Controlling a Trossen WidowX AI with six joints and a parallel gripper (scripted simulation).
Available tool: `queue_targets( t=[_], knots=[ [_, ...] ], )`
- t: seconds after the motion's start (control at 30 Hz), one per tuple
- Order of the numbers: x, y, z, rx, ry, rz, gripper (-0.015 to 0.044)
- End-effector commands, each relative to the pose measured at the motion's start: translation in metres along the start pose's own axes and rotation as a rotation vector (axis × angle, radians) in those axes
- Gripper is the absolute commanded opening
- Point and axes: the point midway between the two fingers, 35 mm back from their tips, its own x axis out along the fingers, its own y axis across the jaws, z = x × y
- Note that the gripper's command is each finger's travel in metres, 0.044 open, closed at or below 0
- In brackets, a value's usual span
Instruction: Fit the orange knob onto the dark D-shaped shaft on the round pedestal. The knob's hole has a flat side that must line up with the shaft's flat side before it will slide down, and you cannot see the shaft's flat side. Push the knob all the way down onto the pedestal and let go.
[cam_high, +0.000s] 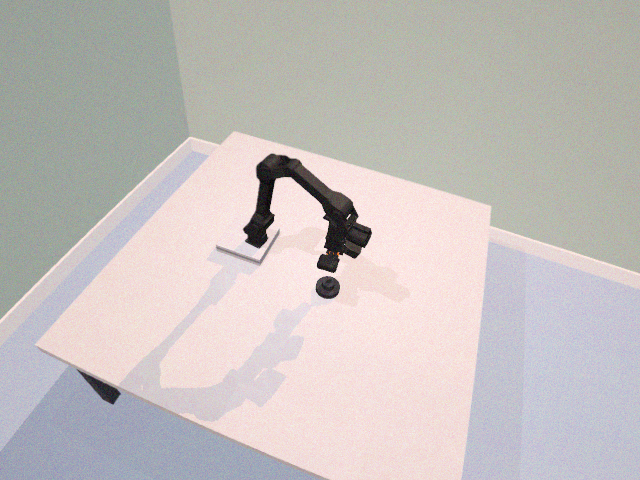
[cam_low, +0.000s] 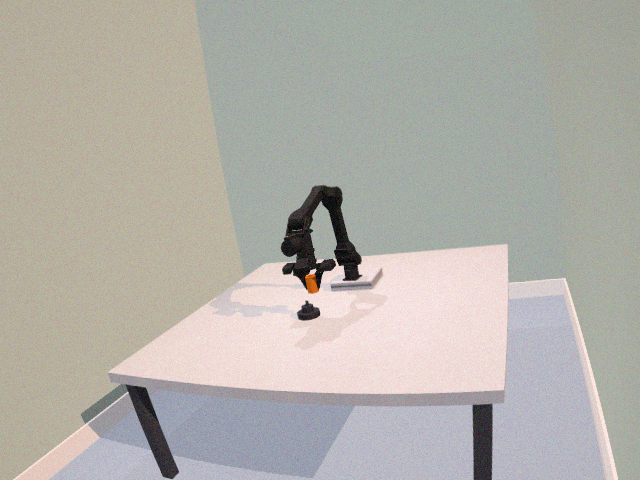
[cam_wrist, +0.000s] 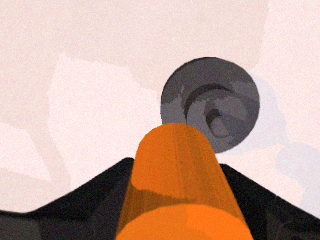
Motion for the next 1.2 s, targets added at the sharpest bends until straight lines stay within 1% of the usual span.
queue_targets(
  t=[0.0,0.23,0.4,0.67,0.93,1.17],
  knots=[
    [0.001,-0.013,0.005,-0.016,-0.013,-0.003,0.0000],
    [0.007,-0.032,0.007,-0.033,-0.012,-0.006,0.0000],
    [0.012,-0.033,0.007,-0.034,-0.012,-0.006,0.0000],
    [0.033,-0.033,0.007,-0.034,-0.012,-0.006,0.0000],
    [0.029,-0.034,0.009,-0.027,-0.013,-0.006,0.0000],
    [0.033,-0.034,0.009,-0.027,-0.013,-0.006,0.0000]
  ],
)
